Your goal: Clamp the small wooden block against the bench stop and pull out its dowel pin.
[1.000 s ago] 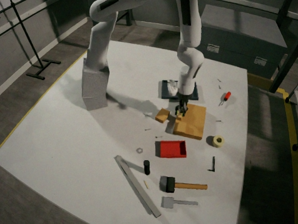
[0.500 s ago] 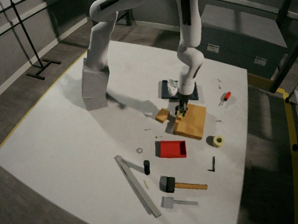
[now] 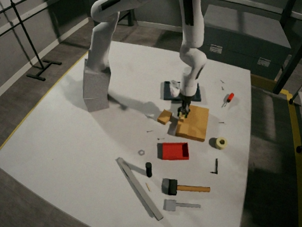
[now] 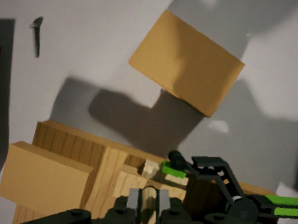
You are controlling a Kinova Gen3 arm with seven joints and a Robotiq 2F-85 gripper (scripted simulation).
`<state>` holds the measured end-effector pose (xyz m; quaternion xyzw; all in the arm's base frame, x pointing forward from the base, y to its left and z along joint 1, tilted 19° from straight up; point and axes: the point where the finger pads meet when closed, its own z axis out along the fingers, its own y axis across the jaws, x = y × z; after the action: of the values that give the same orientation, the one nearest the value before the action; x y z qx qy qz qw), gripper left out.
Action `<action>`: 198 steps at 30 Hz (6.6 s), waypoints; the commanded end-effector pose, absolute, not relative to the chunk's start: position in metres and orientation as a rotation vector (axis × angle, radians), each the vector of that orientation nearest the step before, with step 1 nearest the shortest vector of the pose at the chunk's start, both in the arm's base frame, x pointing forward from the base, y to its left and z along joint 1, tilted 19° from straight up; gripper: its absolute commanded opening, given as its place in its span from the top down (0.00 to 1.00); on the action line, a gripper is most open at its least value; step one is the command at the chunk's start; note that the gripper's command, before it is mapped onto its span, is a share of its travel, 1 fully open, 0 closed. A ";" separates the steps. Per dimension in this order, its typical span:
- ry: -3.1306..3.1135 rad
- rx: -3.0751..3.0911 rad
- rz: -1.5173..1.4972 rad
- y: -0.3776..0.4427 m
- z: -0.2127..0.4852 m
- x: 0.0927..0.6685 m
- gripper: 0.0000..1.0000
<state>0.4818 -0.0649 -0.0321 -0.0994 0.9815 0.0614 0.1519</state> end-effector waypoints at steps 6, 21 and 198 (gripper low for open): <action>2.817 -0.274 0.177 -0.065 -0.031 0.482 0.90; 2.819 -0.254 0.180 -0.065 -0.031 0.482 0.90; 2.830 -0.159 0.195 -0.065 -0.031 0.482 0.90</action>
<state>0.4818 -0.0650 -0.0321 -0.0553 0.9849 0.0681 0.1491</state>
